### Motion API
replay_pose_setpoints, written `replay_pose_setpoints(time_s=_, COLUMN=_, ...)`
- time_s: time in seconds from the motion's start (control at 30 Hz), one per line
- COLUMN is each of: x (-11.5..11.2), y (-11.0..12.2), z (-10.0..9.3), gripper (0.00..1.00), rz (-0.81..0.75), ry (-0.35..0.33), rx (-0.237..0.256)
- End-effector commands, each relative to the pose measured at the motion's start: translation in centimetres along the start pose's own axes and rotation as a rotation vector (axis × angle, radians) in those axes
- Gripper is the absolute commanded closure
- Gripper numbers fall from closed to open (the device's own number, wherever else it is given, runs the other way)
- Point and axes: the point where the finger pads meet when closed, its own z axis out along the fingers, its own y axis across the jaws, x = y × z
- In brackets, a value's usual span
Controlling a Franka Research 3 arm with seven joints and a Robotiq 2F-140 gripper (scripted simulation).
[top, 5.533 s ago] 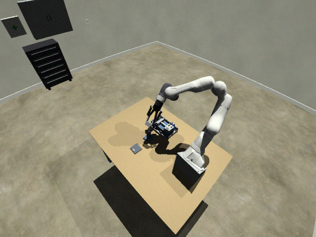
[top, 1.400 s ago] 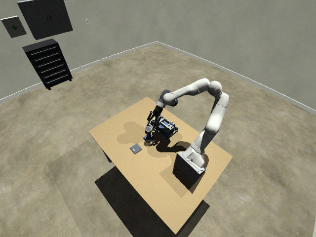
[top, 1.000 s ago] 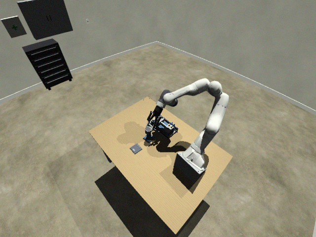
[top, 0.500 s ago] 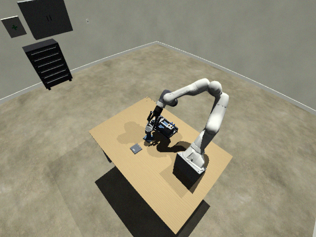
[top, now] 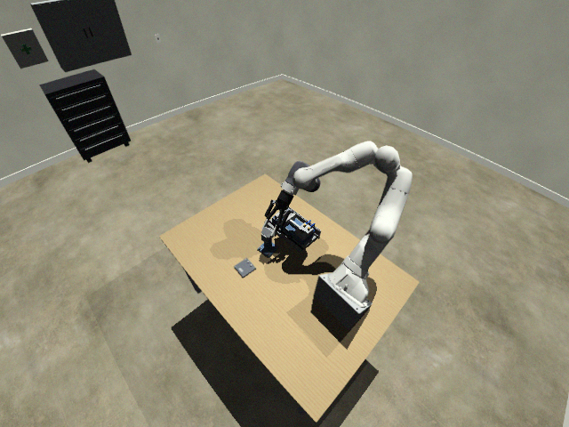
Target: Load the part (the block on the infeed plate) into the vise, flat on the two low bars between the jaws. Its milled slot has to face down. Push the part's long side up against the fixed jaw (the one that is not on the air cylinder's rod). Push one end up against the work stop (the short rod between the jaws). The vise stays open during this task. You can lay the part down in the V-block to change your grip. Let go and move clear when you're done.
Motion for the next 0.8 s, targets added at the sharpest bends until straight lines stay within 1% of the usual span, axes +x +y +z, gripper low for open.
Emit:
replay_pose_setpoints(time_s=0.0, x=0.07, y=-0.05, z=0.03, gripper=1.00, rz=-0.002, ry=-0.001, rx=0.002)
replay_pose_setpoints(time_s=0.23, x=0.07, y=-0.05, z=0.03, gripper=1.00, rz=-0.002, ry=-0.001, rx=0.002)
replay_pose_setpoints(time_s=0.27, x=0.07, y=-0.05, z=0.03, gripper=0.49, rz=-0.002, ry=-0.001, rx=0.002)
replay_pose_setpoints(time_s=0.77, x=0.07, y=-0.05, z=0.03, gripper=0.49, rz=-0.002, ry=-0.001, rx=0.002)
